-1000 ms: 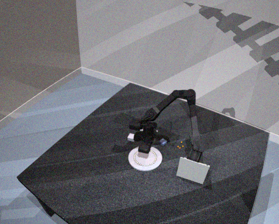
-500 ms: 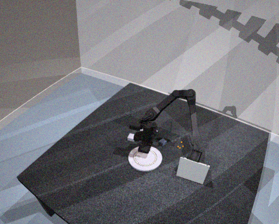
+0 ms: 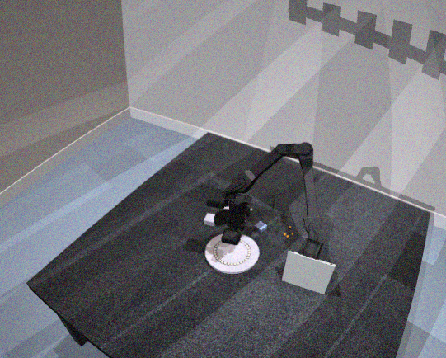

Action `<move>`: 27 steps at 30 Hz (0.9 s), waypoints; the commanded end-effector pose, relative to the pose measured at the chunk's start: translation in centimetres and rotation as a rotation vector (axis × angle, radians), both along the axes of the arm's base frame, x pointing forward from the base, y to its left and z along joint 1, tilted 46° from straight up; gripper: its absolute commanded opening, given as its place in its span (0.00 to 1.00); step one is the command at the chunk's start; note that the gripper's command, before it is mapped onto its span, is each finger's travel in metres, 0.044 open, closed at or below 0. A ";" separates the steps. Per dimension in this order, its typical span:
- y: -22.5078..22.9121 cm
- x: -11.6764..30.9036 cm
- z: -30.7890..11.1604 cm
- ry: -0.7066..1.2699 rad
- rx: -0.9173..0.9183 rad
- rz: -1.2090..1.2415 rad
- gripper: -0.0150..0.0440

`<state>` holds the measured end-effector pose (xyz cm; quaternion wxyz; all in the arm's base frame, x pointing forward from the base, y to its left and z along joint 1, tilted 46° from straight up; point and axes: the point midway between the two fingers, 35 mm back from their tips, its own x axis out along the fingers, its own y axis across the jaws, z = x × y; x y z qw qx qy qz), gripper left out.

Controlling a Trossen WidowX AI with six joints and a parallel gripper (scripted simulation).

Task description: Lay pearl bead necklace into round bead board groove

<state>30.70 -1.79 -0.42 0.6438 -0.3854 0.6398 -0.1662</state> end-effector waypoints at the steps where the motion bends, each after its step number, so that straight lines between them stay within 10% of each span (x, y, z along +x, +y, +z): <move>1: 0.2 0.0 0.3 -0.002 -0.004 -0.001 0.25; 20: -0.8 0.5 0.2 -0.002 -0.004 -0.001 0.25; 27: -0.5 0.6 0.4 -0.008 0.003 0.000 0.57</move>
